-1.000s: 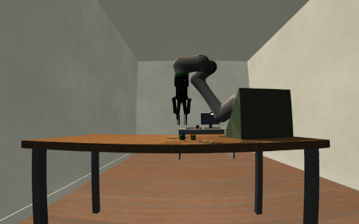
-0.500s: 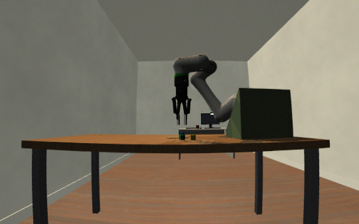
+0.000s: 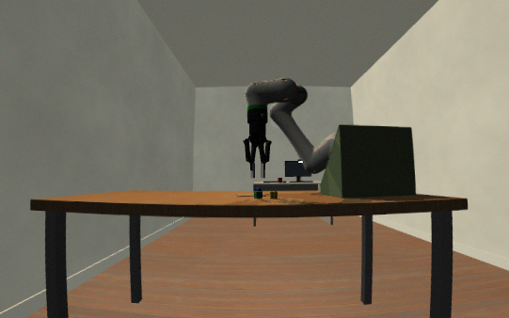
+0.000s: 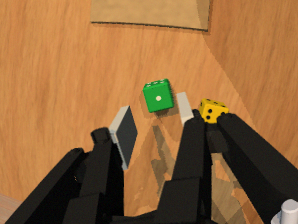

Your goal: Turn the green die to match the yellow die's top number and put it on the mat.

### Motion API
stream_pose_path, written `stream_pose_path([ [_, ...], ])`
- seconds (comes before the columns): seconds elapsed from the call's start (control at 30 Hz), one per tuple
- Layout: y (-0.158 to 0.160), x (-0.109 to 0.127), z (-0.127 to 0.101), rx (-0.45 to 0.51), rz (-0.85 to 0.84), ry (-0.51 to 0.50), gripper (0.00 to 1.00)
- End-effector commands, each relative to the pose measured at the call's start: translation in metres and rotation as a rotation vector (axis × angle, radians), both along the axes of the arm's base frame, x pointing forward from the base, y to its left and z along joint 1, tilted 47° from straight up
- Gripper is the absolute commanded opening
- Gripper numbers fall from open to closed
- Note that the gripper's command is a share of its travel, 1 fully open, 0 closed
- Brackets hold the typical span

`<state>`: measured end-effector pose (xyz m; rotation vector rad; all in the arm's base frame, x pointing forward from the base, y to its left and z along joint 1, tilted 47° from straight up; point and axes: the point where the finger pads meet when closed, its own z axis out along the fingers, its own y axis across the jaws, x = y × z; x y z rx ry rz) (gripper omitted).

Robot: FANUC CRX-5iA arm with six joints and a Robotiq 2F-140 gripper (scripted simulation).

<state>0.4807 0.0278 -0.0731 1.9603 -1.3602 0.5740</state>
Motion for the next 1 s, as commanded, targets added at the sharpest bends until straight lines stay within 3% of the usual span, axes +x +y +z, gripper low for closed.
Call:
stream_pose_path([
  [0.0,0.000,0.000,0.000,0.000,0.000,0.000,0.28],
  [0.97,-0.028,-0.001,-0.026,0.000,0.000,-0.001,0.28],
])
